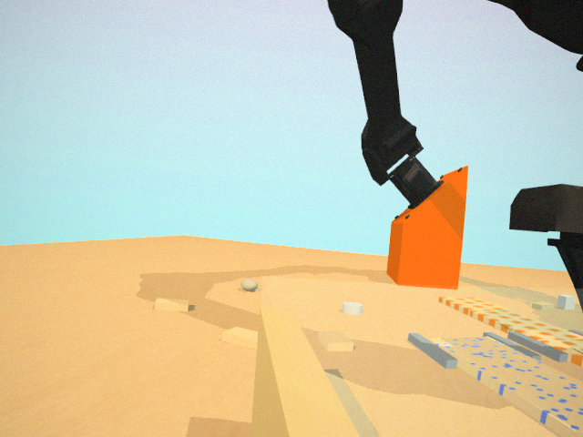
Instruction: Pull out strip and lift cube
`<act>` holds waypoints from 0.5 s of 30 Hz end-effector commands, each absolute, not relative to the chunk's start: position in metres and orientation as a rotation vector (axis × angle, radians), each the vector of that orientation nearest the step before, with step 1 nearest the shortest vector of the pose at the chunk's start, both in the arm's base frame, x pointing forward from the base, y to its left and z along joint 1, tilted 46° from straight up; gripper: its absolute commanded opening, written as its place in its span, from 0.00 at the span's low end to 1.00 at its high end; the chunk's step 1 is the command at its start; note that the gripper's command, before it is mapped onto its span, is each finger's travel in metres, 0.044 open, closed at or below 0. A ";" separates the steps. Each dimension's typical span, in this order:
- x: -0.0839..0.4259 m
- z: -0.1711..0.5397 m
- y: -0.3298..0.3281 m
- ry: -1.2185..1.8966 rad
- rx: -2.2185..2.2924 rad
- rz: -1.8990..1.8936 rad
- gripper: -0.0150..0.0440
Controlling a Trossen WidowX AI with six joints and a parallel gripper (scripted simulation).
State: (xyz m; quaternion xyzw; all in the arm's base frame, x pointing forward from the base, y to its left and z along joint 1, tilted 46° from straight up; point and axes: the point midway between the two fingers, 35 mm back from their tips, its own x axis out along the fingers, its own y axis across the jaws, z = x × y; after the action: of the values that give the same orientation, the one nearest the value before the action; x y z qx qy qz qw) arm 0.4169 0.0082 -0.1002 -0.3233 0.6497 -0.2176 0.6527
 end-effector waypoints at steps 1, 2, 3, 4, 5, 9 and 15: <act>0.414 -0.106 0.002 1.486 -0.742 -0.498 0.68; 0.414 -0.106 0.002 1.486 -0.742 -0.498 0.68; 0.414 -0.106 0.002 1.486 -0.742 -0.498 0.68; 0.414 -0.106 0.002 1.486 -0.742 -0.498 0.68; 0.414 -0.106 0.002 1.486 -0.742 -0.498 0.68; 0.414 -0.106 0.002 1.486 -0.742 -0.498 0.68; 0.415 -0.105 0.004 1.482 -0.737 -0.495 0.48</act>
State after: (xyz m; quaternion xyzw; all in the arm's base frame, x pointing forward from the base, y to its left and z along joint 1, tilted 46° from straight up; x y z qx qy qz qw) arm 0.4146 0.0042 -0.1047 -0.3245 0.6525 -0.2178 0.6492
